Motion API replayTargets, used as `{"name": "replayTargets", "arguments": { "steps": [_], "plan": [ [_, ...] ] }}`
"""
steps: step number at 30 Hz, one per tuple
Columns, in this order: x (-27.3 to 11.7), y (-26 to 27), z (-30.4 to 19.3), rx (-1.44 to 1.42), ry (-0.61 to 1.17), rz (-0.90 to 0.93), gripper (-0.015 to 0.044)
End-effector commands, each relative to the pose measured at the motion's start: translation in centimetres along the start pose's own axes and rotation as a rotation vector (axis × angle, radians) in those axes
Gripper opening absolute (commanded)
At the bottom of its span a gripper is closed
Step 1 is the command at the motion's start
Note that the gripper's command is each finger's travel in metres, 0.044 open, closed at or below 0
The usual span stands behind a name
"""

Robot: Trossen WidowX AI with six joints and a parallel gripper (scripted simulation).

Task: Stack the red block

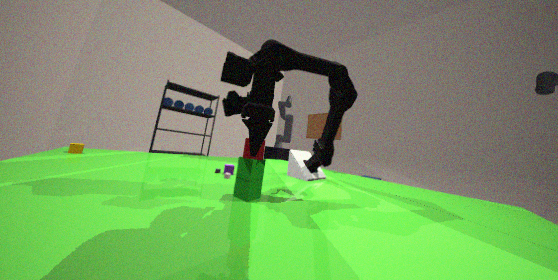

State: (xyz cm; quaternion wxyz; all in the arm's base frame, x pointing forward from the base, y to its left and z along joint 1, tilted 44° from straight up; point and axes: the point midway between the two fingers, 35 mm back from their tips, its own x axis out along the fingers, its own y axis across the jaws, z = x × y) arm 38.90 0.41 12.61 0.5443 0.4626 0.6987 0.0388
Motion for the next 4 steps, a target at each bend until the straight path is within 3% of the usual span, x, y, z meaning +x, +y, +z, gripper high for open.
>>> {"name": "replayTargets", "arguments": {
  "steps": [1, 4],
  "plan": [
    [0.04, -0.02, 0.00, 0.000, 0.000, 0.000, 0.0440],
    [0.04, -0.02, 0.00, 0.000, 0.000, 0.000, 0.0440]
  ]
}}
